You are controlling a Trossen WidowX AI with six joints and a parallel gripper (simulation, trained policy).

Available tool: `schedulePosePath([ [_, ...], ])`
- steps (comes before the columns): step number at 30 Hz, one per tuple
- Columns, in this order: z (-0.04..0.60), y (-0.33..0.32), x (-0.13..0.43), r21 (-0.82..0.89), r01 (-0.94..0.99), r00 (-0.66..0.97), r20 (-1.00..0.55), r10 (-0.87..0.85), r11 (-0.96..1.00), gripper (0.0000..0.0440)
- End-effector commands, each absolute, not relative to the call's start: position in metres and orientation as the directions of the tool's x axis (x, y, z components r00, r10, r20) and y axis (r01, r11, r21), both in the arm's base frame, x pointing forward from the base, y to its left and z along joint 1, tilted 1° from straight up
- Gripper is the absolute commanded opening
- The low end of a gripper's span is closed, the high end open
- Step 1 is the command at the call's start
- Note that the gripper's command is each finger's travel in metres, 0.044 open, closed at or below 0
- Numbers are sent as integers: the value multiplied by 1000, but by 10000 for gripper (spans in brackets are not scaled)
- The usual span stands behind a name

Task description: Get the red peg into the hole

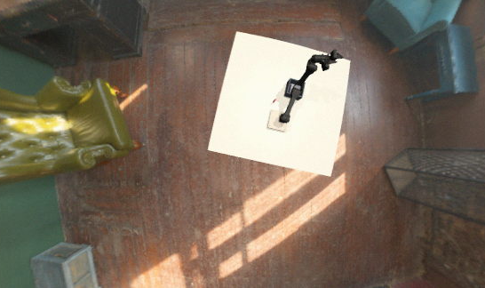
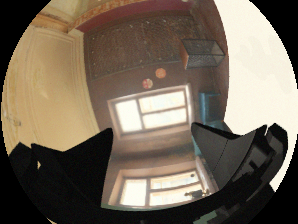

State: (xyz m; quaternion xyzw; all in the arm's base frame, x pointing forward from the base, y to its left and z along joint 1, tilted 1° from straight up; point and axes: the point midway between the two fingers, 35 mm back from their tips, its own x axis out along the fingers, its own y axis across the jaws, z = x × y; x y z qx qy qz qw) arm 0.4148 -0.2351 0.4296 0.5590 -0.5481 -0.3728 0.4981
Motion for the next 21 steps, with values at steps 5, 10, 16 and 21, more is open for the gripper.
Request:
schedulePosePath([
  [5, 436, -253, 402, 932, -338, 109, 177, -978, 131, 440],
  [10, 454, -272, 375, 856, -486, 64, 239, -969, 179, 440],
  [16, 479, -289, 339, 730, -638, 1, 317, -948, 244, 440],
  [21, 499, -298, 306, 602, -741, -58, 384, -921, 298, 440],
])
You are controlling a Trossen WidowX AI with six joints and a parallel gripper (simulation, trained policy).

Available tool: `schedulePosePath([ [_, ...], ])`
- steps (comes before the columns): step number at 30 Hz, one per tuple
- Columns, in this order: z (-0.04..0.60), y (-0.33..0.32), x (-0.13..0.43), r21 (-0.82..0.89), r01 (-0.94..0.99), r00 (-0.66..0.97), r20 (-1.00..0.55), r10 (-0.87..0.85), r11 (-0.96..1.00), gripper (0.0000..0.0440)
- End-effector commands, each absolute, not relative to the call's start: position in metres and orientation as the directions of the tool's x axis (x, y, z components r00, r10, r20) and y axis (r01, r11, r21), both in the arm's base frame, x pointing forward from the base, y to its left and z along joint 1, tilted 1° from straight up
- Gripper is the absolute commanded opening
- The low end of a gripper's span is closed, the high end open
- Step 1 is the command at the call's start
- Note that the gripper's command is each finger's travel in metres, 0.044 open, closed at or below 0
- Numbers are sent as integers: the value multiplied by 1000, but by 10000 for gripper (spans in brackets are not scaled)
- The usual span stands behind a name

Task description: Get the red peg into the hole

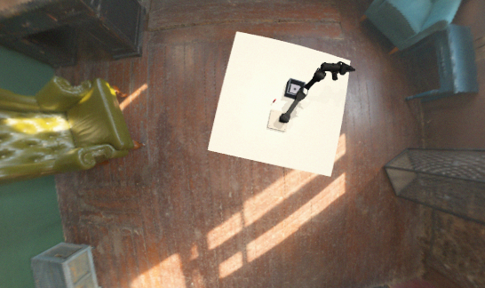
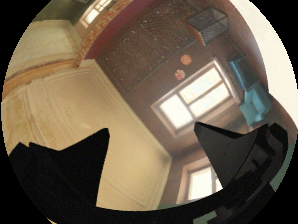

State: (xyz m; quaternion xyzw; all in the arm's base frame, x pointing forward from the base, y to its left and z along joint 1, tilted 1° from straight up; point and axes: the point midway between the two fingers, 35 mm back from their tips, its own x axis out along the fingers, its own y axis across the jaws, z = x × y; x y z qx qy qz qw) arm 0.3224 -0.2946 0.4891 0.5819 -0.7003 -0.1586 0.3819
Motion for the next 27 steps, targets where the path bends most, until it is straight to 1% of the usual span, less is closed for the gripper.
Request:
schedulePosePath([
  [1, 503, -300, 299, 574, -758, -71, 398, -915, 309, 440],
  [13, 549, -301, 210, 204, -890, -237, 556, -797, 408, 440],
  [20, 572, -287, 155, -21, -905, -339, 638, -691, 425, 440],
  [27, 592, -262, 101, -231, -887, -435, 706, -558, 400, 440],
])
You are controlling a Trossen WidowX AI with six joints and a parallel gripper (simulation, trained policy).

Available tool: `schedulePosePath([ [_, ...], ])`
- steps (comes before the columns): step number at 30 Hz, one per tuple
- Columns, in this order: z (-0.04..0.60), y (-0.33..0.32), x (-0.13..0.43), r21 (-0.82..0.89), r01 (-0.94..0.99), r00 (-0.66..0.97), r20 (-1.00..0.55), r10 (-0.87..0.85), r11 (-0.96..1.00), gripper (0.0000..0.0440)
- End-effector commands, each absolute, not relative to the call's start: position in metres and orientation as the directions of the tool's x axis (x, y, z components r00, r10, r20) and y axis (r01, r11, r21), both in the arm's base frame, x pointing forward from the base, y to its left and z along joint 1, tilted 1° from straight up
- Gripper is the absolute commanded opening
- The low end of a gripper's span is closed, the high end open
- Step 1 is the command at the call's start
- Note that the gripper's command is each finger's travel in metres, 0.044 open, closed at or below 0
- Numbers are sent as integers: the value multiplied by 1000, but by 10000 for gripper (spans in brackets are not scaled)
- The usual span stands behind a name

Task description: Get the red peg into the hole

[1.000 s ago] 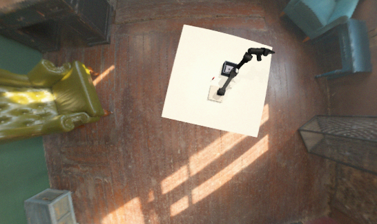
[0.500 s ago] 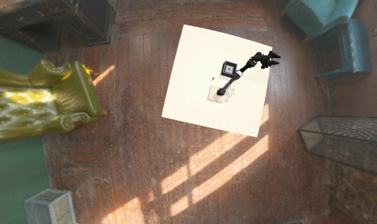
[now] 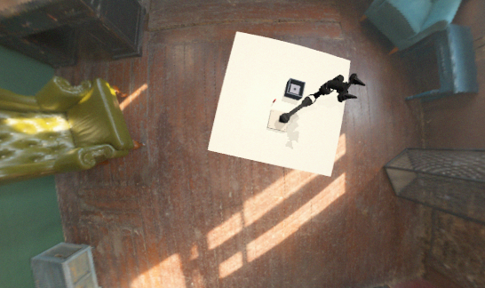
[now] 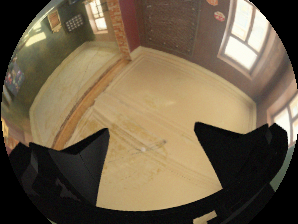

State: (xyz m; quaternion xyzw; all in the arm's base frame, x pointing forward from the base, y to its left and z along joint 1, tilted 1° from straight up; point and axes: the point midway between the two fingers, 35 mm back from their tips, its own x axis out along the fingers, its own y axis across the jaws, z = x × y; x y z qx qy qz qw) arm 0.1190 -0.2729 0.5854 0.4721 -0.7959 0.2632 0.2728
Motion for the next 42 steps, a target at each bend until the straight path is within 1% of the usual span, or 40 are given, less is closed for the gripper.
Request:
schedulePosePath([
  [1, 594, -258, 94, -258, -883, -448, 715, -537, 393, 440],
  [11, 611, -202, 26, -487, -829, -555, 777, -298, 274, 440],
  [21, 615, -129, -27, -608, -788, -612, 790, -21, 97, 440],
  [31, 603, -46, -60, -608, -790, -603, 749, 276, -78, 440],
  [42, 572, 48, -68, -492, -849, -503, 635, 586, -195, 440],
])
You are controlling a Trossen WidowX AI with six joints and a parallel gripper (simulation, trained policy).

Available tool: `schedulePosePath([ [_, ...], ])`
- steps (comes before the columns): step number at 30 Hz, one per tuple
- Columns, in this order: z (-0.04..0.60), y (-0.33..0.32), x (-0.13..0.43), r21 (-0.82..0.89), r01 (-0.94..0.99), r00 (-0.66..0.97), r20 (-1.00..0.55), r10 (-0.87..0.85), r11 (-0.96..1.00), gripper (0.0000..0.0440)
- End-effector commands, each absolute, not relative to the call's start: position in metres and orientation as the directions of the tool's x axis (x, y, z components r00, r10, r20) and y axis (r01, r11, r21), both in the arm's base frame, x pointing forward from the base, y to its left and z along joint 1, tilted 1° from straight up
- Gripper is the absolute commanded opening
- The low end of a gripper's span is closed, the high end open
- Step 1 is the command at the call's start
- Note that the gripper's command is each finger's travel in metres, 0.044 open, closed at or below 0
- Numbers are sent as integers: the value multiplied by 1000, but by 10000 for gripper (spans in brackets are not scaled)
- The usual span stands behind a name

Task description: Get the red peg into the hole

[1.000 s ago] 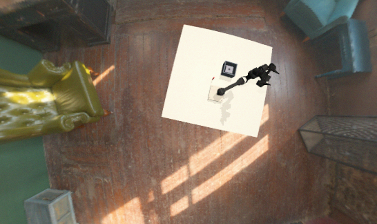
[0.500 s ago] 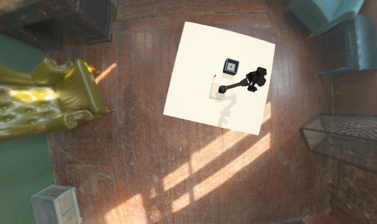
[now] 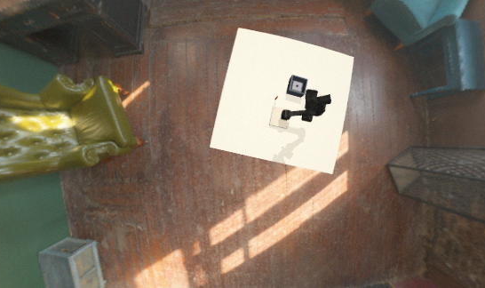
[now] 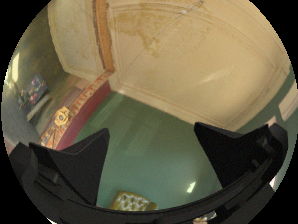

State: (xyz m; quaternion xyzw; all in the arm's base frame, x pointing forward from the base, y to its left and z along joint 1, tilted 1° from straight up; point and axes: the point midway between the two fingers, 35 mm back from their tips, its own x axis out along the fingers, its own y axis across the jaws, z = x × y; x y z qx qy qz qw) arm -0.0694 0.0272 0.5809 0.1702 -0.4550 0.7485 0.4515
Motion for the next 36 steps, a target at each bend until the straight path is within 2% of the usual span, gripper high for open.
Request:
schedulePosePath([
  [1, 568, 56, -68, -477, -856, -489, 621, 612, -200, 440],
  [11, 524, 132, -49, -299, -933, -325, 457, 828, -201, 440],
  [19, 484, 178, -18, -144, -984, -148, 304, 941, -108, 440],
  [36, 390, 226, 66, 172, -957, 228, -61, 972, 235, 440],
])
